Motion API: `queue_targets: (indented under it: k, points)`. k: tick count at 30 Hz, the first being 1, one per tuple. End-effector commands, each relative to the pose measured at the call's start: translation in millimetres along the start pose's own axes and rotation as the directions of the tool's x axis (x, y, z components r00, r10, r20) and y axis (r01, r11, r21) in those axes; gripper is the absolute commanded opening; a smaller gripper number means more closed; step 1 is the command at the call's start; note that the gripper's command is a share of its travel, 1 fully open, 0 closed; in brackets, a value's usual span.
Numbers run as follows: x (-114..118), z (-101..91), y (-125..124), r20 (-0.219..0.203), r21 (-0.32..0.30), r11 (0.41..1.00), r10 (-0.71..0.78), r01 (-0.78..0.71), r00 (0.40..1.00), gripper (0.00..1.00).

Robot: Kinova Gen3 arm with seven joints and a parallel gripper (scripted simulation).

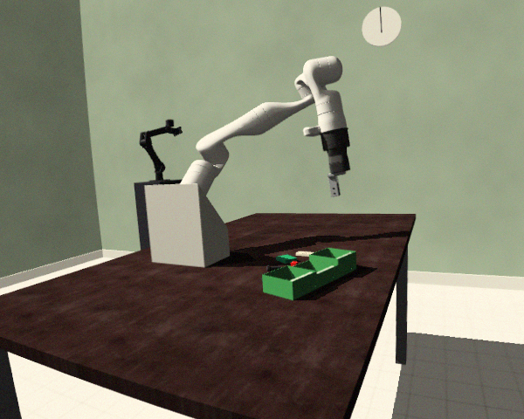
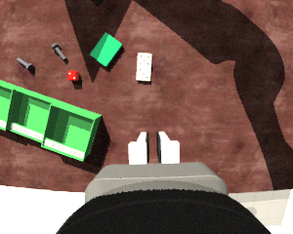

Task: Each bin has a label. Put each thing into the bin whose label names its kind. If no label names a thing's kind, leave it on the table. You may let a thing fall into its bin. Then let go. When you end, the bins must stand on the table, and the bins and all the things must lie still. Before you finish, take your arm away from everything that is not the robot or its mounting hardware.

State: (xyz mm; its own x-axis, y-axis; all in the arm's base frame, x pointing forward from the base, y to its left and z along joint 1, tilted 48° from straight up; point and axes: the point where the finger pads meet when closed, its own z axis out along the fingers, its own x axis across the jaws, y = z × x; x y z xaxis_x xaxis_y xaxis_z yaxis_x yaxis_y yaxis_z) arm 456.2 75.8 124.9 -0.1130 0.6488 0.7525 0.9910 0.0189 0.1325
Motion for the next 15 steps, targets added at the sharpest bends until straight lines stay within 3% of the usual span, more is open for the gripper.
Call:
queue_targets:
  k: [1,2,3,11,12,15]
  points:
    - [-22,-7.3,-10,0.003,-0.007,1.0,0.029,-0.029,1.0,0.31]
    - [-22,-7.3,-10,0.003,-0.007,1.0,0.029,-0.029,1.0,0.31]
    - [-28,-9.7,-15,0.015,0.037,0.999,0.035,-0.035,0.999,0.31]
    - [-53,-20.0,-39,0.015,0.037,0.999,0.035,-0.035,0.999,0.31]
    - [-59,-22.4,-45,0.022,0.082,0.996,0.041,-0.043,0.999,0.31]
    - [-75,-29.6,-62,0.022,0.082,0.996,0.041,-0.043,0.999,0.31]
